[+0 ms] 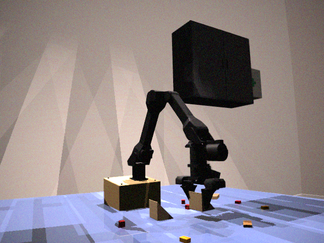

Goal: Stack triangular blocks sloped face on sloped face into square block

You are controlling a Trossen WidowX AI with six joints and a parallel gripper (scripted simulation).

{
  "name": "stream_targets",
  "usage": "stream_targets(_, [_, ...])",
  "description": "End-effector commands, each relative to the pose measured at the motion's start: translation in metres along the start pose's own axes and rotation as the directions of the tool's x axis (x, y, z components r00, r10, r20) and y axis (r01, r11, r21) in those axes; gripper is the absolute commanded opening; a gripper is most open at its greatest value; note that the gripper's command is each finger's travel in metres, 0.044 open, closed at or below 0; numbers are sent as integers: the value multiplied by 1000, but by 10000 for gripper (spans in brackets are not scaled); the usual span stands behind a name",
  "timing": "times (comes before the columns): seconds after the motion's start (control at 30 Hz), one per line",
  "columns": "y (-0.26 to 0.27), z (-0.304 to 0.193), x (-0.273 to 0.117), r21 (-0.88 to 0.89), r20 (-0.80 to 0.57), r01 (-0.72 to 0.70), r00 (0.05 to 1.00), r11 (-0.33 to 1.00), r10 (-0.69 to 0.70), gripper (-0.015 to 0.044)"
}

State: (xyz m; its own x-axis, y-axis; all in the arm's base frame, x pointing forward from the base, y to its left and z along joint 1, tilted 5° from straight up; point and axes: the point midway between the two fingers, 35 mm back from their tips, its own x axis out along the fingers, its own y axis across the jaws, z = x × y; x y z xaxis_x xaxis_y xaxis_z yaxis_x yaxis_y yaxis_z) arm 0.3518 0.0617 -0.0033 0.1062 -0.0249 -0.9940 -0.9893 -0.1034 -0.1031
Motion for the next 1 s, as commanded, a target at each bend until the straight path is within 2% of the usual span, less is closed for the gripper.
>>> stream_targets(0.0, [-1, -1, 0, -4, -5, 3, 1000, 1000, -3, 0])
stream_targets(0.37, [0, 0, 1, 0, 0, 0, 1000, 1000, 0, 0])
stream_targets(0.97, [0, 0, 27, 1, -1, -1, 1000, 1000, 1, 0])
